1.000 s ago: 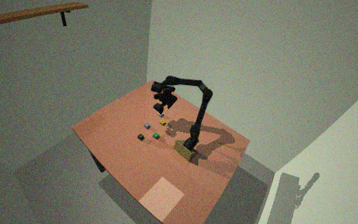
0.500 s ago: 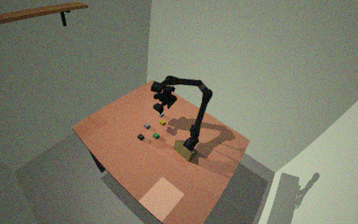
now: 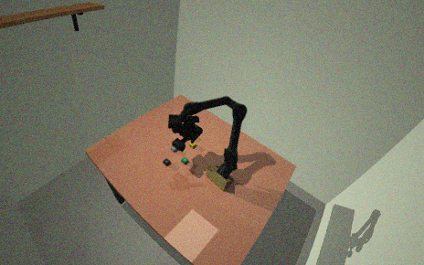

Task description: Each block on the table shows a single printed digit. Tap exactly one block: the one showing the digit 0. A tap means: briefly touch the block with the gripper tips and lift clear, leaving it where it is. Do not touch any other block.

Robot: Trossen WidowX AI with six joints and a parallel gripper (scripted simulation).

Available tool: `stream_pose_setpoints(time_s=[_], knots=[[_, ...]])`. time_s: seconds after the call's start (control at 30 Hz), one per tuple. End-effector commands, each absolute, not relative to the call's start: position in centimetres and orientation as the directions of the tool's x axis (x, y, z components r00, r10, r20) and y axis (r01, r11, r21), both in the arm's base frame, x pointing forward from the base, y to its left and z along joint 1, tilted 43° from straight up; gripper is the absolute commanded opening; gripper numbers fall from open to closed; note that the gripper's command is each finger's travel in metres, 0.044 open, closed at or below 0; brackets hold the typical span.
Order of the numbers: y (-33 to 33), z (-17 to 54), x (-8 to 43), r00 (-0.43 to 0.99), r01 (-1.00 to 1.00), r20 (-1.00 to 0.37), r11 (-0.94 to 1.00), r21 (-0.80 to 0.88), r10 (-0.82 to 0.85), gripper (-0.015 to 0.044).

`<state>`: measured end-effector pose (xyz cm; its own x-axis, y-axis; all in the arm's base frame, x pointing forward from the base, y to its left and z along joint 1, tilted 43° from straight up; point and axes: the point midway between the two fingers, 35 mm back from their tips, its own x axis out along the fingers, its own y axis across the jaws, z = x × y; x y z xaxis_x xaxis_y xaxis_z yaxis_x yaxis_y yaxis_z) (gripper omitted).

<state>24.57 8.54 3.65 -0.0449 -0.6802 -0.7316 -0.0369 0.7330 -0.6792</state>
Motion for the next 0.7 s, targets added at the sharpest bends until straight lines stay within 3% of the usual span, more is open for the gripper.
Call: stream_pose_setpoints(time_s=[0.0, 0.53, 0.67], knots=[[8.7, 3.4, 24.3, -0.051, -0.014, -0.736, 0.738, -0.675, -0.675, 0.0400], [8.7, 3.4, 24.3, -0.051, -0.014, -0.736, 0.738, -0.675, -0.675, 0.0400], [10.4, 2.3, 26.3, -0.050, -0.013, -0.737, 0.738, -0.674, -0.674, 0.0400]])
